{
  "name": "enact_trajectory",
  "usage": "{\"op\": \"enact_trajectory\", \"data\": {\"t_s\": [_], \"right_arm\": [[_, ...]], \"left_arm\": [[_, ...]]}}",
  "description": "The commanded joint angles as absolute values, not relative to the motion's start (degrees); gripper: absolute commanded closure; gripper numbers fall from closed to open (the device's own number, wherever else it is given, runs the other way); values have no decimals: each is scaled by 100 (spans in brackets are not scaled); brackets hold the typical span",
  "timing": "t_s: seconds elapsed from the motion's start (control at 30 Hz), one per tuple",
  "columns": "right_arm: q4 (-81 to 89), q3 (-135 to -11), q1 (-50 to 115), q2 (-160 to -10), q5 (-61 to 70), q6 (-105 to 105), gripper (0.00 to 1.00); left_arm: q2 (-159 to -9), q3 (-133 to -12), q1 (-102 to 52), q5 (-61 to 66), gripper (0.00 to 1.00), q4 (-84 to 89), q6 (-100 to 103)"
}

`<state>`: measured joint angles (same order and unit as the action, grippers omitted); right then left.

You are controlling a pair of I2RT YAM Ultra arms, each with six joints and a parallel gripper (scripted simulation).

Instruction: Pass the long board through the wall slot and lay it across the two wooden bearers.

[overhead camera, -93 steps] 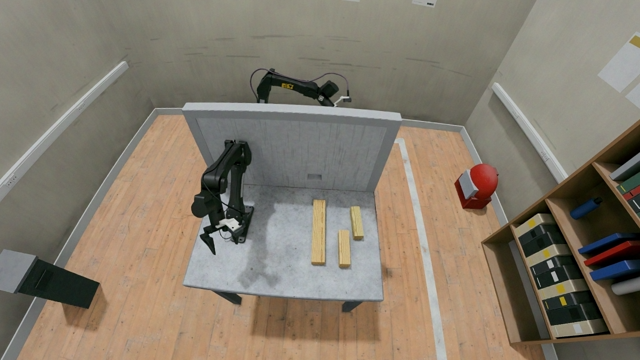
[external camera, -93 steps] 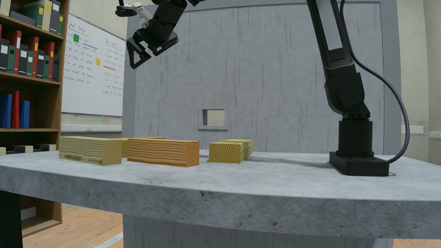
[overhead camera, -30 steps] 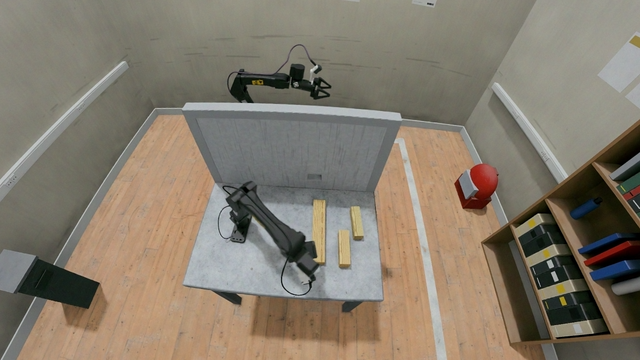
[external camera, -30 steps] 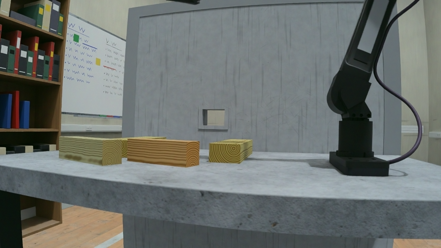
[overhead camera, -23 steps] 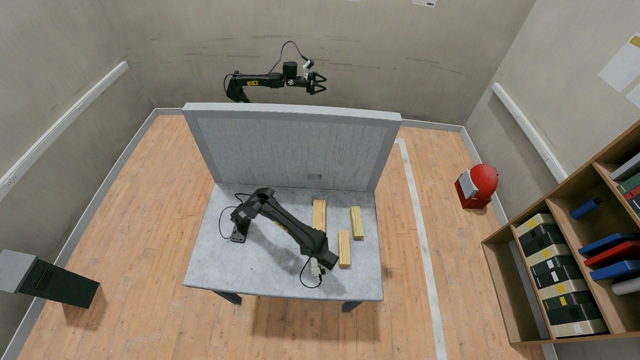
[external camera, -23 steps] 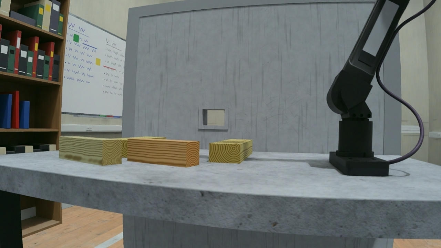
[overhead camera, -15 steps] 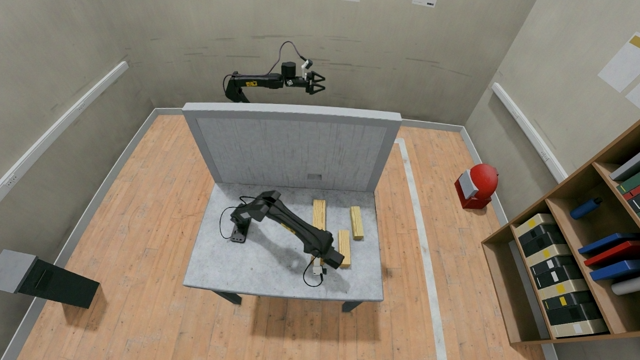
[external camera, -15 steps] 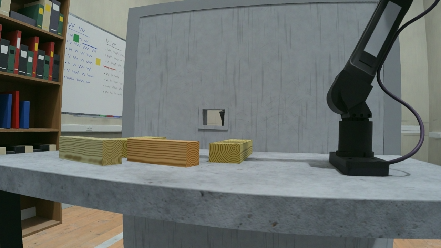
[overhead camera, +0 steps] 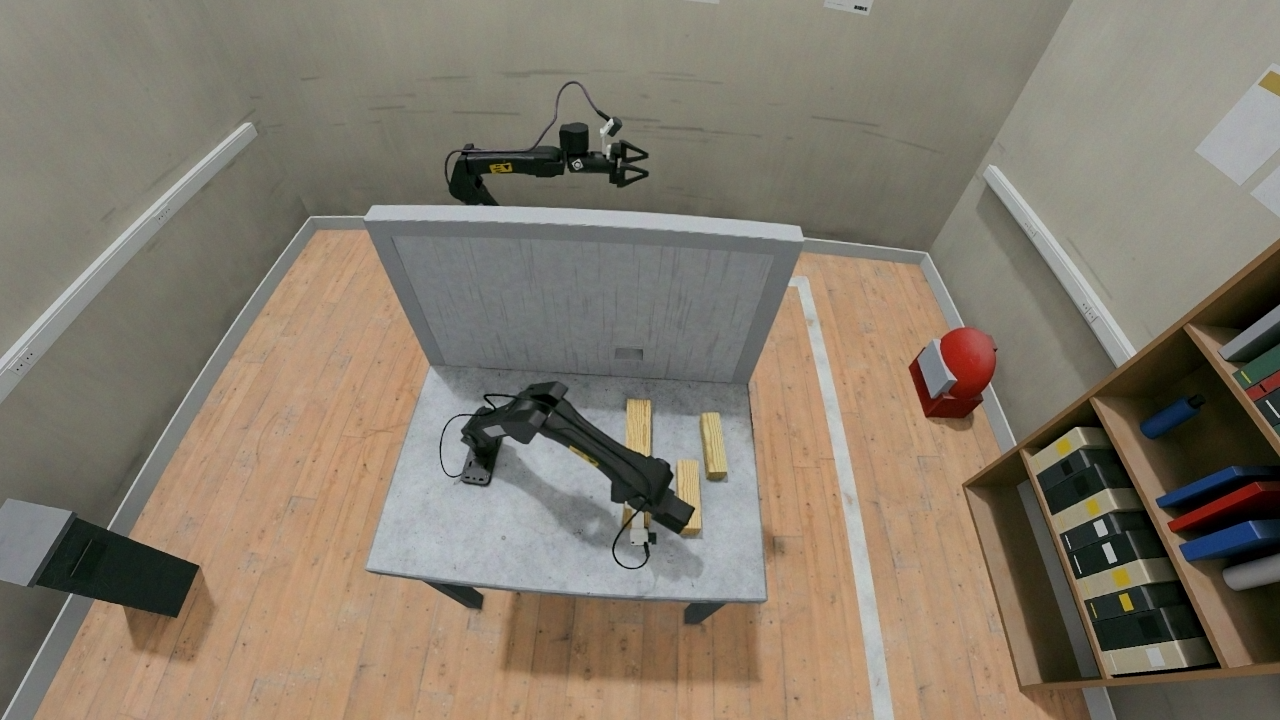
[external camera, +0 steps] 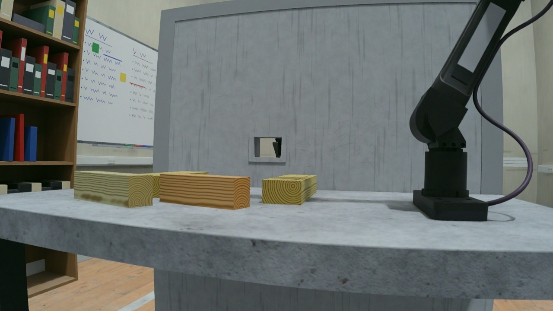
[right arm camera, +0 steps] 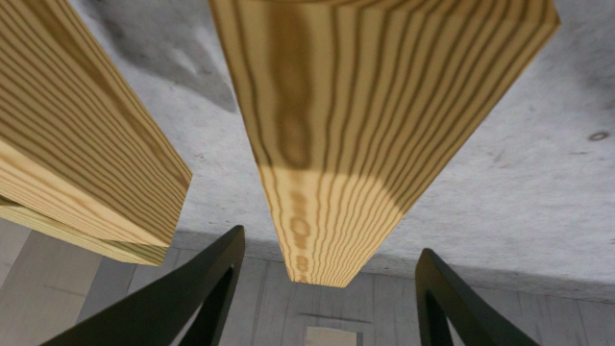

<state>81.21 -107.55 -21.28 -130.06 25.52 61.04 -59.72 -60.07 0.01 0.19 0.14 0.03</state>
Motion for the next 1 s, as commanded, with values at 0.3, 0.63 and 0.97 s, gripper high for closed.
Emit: {"op": "enact_trajectory", "data": {"t_s": [0.3,0.63,0.97], "right_arm": [[7682,-10350,-1968,-12793,2592,6219,25],[7161,-9940,-1887,-12776,2677,6349,25],[6836,-9676,-1797,-12772,2696,6433,25]], "left_arm": [[-5798,-6048,-47,-5,0,40,-49],[-5798,-6048,-47,-5,0,40,-49],[-5798,-6048,-47,-5,0,40,-49]]}}
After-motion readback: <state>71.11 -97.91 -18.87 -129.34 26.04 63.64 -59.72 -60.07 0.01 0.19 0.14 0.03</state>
